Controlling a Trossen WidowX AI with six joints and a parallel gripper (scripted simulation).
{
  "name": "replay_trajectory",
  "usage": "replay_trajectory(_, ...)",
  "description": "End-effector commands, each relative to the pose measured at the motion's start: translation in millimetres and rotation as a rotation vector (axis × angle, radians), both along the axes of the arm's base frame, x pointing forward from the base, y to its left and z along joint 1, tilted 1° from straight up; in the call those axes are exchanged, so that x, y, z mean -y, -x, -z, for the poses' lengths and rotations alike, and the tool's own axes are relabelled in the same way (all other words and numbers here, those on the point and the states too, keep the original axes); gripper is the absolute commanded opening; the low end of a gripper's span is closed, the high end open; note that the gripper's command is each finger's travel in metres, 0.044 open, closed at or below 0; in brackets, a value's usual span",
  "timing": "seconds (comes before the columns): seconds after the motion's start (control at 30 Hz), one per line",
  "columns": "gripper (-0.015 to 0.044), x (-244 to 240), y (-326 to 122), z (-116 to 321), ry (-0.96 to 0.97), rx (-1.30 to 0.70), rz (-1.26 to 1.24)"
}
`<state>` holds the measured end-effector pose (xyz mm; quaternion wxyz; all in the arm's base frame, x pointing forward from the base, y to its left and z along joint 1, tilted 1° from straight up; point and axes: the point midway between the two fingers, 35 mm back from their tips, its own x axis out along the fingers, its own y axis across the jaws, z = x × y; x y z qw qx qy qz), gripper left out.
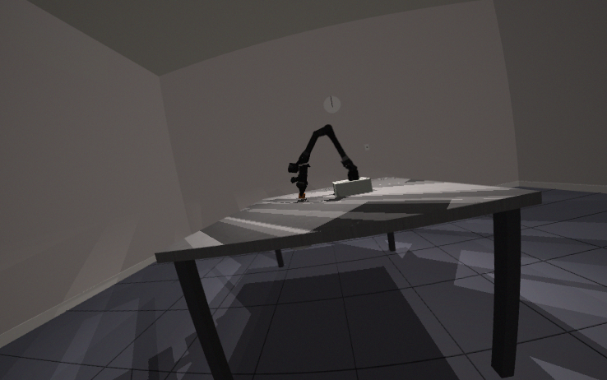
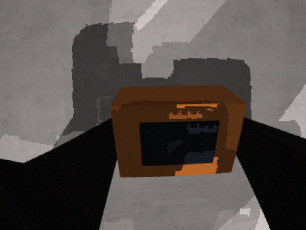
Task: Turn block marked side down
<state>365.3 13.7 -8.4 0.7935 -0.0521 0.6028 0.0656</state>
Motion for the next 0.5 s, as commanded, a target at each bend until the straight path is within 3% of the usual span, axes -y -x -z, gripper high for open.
replay_trajectory(0.0,0.0000,-0.2,2.4,1.0,-0.013,0.060,-0.006)
replay_trajectory(0.47,0.0000,0.3,9.6,-1.8,-0.046,0.278,-0.013)
